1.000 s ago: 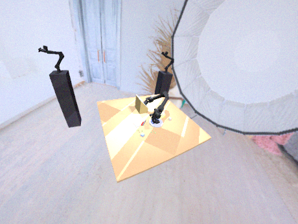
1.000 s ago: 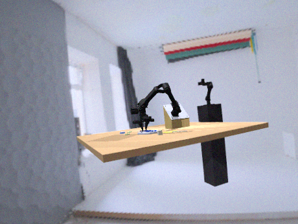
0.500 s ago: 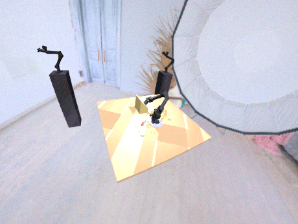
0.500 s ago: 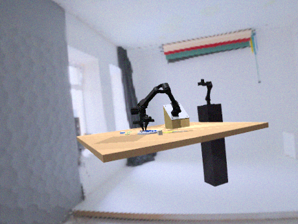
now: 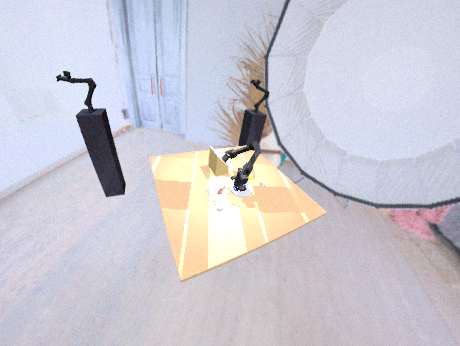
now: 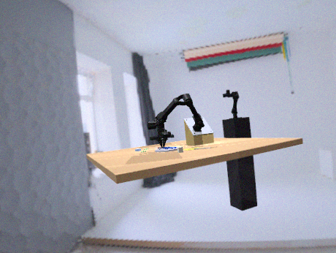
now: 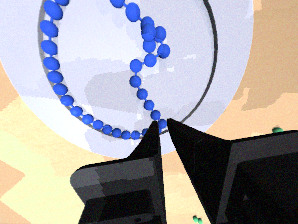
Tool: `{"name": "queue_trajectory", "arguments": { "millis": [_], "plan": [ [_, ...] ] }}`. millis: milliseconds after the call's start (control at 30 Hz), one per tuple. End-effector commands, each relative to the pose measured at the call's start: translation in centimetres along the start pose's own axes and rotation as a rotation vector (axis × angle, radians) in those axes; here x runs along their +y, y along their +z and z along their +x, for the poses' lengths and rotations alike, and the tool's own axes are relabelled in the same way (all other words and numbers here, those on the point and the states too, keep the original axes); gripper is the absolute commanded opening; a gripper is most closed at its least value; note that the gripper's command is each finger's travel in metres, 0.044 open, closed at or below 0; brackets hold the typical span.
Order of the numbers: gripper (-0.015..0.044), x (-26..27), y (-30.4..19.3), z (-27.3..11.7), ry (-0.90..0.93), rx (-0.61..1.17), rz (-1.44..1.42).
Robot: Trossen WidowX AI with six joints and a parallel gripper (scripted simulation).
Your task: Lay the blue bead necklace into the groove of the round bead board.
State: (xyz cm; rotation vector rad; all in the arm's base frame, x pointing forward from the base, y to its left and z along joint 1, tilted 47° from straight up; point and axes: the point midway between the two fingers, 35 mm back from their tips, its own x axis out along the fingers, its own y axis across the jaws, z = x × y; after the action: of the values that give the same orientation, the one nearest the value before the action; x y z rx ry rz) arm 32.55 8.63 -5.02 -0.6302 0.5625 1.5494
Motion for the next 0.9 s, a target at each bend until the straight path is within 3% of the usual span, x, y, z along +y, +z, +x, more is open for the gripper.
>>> {"name": "queue_trajectory", "arguments": {
  "millis": [0, 867],
  "plan": [
    [0.0000, 0.00, 0.02, -0.02, 0.000, 0.000, -0.001],
    [0.0000, -0.63, -0.76, -0.25, 0.001, -0.004, 0.005]
  ]
}}
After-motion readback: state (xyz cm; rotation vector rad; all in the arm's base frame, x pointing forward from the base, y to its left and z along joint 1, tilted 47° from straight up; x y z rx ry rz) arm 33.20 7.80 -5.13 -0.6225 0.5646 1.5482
